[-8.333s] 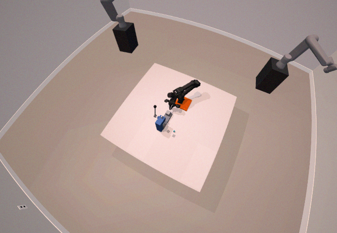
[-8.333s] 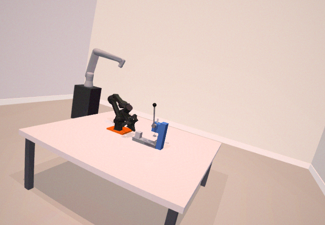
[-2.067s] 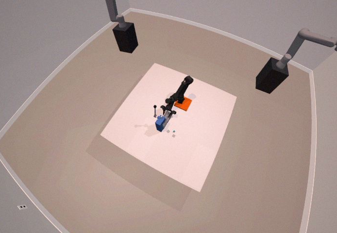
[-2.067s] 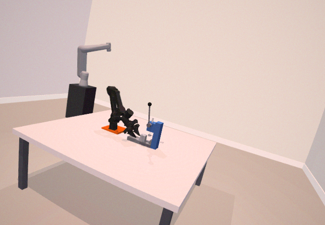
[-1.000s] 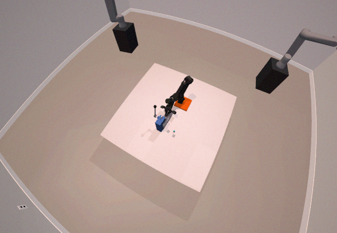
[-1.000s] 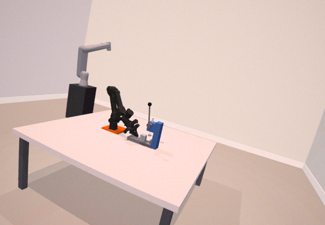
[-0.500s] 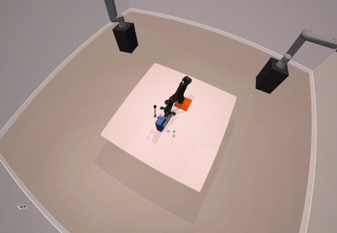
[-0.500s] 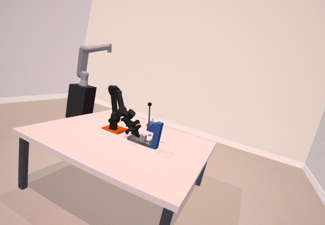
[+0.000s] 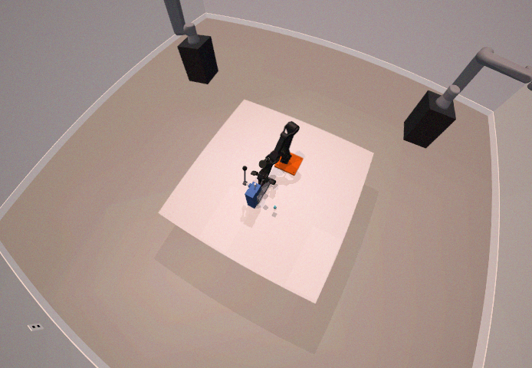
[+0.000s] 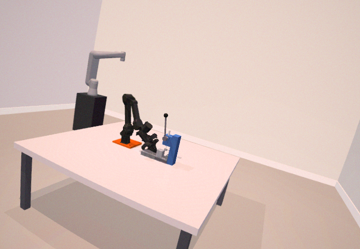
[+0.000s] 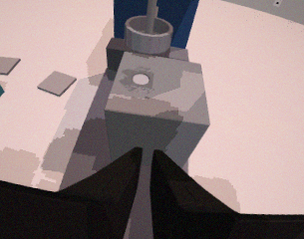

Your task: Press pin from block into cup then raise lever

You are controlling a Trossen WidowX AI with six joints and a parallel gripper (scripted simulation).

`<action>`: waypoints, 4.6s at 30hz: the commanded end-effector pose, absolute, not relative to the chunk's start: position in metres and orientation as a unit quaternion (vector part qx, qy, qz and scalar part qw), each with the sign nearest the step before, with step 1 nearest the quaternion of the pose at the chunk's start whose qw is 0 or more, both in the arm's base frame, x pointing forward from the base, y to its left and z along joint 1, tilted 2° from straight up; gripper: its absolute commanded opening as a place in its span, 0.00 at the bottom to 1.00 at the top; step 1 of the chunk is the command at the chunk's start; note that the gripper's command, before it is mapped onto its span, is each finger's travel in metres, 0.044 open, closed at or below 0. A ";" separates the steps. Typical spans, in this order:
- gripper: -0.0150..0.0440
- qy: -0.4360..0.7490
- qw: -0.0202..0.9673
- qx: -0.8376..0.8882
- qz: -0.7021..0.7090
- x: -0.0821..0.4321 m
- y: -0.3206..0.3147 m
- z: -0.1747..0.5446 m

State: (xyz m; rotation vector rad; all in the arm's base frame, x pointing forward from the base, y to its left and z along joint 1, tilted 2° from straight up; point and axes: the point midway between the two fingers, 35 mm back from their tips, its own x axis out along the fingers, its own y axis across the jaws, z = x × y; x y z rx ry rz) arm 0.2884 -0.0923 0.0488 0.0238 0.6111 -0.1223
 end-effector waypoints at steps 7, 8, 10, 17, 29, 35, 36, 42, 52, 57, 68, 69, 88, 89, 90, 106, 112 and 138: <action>0.31 0.287 0.956 0.013 -0.062 0.303 -0.095 0.049; 0.31 0.286 0.956 0.012 -0.062 0.304 -0.095 0.048; 0.31 0.283 0.957 0.012 -0.062 0.307 -0.096 0.048; 0.31 0.274 0.960 0.012 -0.062 0.317 -0.097 0.048; 0.31 0.273 0.960 0.010 -0.061 0.313 -0.095 0.056; 0.31 0.269 0.961 0.011 -0.062 0.292 -0.088 0.090; 0.31 0.269 0.961 0.011 -0.062 0.287 -0.086 0.095; 0.31 0.267 0.962 0.012 -0.062 0.271 -0.080 0.110; 0.31 0.266 0.962 0.011 -0.062 0.292 -0.093 0.056; 0.39 0.266 0.962 0.011 -0.062 0.293 -0.094 0.047; 0.76 0.266 0.962 0.011 -0.062 0.293 -0.094 0.047; 0.76 0.266 0.962 0.011 -0.062 0.293 -0.094 0.047; 0.76 0.266 0.962 0.011 -0.062 0.293 -0.094 0.047; 0.76 0.267 0.961 0.014 -0.064 0.293 -0.094 0.047; 0.76 0.267 0.961 0.014 -0.064 0.293 -0.094 0.047; 0.76 0.266 0.962 0.011 -0.062 0.293 -0.093 0.047; 0.76 0.267 0.962 0.011 -0.062 0.284 -0.094 0.074; 1.00 0.320 0.945 0.009 -0.066 0.304 -0.134 0.249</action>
